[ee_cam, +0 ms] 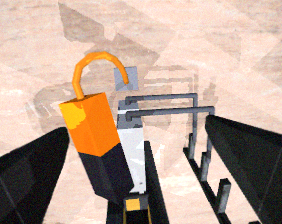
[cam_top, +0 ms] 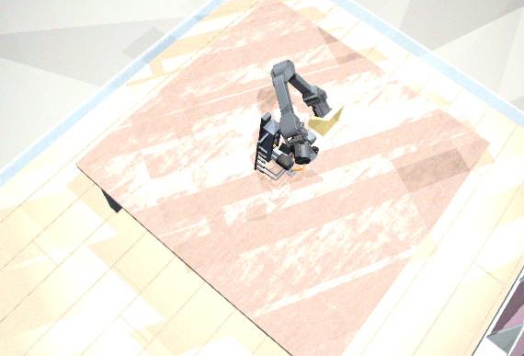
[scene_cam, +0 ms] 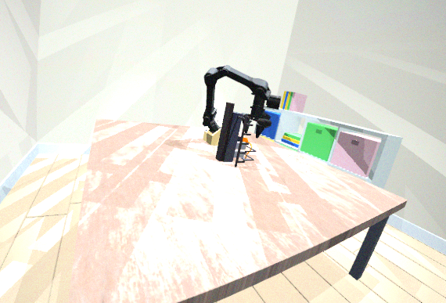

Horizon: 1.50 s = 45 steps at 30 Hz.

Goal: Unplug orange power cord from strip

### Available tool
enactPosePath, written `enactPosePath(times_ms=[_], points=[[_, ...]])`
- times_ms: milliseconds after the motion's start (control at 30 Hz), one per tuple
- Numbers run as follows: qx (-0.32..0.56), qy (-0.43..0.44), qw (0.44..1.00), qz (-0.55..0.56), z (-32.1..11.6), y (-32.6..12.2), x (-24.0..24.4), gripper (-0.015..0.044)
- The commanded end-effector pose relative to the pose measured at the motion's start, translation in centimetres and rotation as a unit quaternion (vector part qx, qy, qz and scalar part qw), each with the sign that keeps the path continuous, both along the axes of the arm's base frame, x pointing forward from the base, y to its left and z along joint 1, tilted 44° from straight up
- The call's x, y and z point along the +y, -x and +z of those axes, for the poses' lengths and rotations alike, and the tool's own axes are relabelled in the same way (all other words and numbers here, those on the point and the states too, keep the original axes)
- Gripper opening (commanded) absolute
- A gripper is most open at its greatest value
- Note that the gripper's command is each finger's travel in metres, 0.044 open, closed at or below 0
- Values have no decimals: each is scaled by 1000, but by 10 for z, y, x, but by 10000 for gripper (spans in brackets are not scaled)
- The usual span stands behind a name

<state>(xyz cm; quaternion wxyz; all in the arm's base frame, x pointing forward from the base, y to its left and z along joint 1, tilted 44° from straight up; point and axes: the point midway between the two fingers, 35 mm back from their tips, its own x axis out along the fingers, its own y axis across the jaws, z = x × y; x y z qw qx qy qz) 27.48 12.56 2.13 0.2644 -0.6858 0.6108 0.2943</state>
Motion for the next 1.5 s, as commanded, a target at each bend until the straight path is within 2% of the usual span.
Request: enactPosePath(times_ms=[0, 1467], points=[[-1, -4, 1000, 4, -18, 5, 32, 440], [-1, -4, 1000, 4, -23, 6, 40, 440]])
